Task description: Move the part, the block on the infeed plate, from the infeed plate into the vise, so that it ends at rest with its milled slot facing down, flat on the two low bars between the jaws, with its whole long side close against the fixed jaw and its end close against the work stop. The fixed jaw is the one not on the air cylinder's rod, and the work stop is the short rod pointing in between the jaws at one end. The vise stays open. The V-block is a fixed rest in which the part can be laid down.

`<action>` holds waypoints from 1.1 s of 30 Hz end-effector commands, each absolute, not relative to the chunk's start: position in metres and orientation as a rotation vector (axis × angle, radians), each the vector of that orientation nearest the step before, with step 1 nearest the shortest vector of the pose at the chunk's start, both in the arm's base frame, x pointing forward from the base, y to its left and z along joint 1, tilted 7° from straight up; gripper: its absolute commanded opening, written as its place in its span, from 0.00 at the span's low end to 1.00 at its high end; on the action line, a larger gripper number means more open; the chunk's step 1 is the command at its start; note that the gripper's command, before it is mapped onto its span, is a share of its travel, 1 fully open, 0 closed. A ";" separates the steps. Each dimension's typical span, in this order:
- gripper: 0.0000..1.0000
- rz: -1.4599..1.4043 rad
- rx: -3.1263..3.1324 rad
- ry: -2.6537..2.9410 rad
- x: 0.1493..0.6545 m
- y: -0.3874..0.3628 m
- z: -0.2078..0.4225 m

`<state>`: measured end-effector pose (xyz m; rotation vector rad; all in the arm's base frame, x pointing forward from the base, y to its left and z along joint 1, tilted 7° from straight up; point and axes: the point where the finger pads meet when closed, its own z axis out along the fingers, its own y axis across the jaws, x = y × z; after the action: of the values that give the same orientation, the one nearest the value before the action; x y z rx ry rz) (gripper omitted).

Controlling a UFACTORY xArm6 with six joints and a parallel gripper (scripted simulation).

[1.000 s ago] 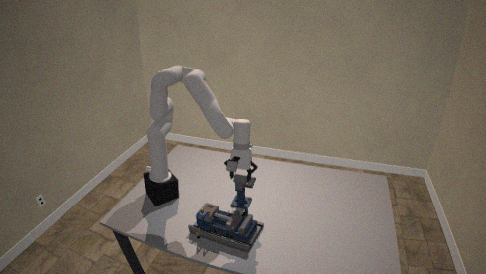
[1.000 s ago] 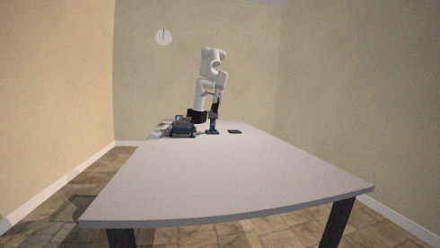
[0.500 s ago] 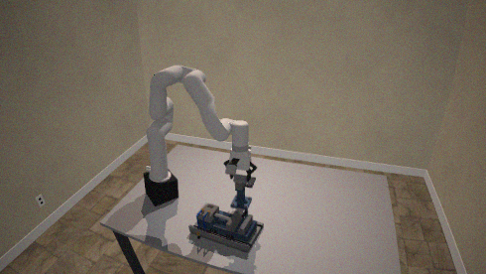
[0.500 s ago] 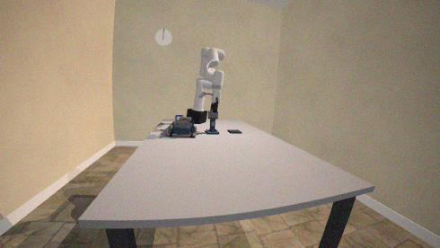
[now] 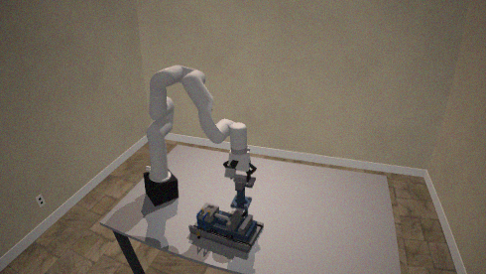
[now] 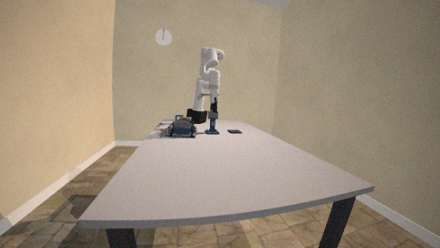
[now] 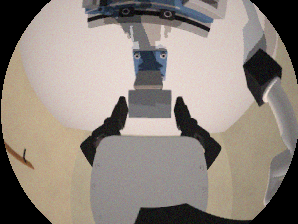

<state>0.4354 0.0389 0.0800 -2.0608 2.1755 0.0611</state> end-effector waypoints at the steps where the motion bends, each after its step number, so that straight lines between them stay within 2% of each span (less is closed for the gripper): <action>1: 0.89 0.101 -2.040 2.148 0.437 0.038 0.081; 33: 0.89 0.340 -1.910 1.992 0.437 0.036 0.080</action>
<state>0.4354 0.0363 0.0794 -1.9296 2.0173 0.3125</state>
